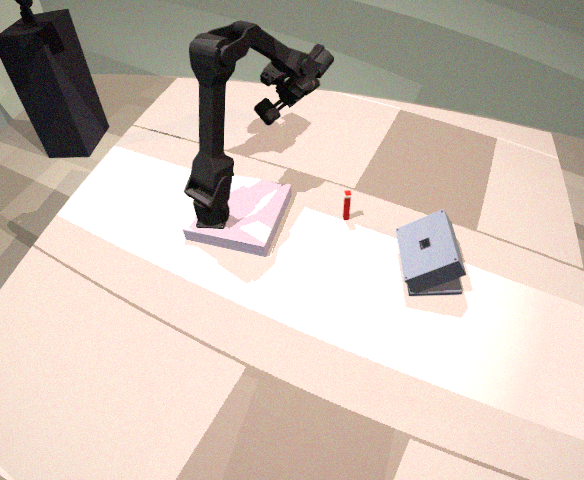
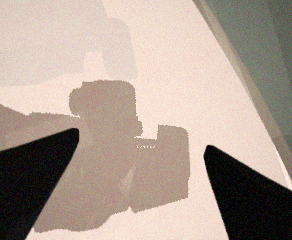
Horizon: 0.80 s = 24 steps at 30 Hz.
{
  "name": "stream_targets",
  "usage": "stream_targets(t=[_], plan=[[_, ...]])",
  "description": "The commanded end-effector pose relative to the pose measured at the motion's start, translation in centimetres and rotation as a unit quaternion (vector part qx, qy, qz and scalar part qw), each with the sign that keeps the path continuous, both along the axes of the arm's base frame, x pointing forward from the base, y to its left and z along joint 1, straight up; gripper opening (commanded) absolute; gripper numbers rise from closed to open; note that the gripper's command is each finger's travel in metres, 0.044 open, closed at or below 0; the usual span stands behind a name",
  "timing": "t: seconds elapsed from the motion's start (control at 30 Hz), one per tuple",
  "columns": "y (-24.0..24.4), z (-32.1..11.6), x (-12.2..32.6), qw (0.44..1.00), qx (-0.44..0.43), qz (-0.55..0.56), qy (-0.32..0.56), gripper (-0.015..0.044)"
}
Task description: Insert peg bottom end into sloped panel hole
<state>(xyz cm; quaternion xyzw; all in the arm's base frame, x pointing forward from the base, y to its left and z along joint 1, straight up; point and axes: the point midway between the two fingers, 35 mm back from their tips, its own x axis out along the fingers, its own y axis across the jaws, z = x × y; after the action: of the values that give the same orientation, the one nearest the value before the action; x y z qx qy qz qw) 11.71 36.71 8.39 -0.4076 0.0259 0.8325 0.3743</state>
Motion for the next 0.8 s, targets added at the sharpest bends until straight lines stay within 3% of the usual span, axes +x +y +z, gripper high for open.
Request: stream_targets(t=[0.0, 0.37, 0.77], plan=[[-1.1, 0.1, 2.4, 0.997, -0.035, -0.067, 0.011, 0.044], [-4.9, -0.1, 7.6, 0.964, -0.119, -0.233, 0.05, 0.044], [-10.2, 0.0, 12.3, 0.887, -0.194, -0.407, 0.095, 0.044]])
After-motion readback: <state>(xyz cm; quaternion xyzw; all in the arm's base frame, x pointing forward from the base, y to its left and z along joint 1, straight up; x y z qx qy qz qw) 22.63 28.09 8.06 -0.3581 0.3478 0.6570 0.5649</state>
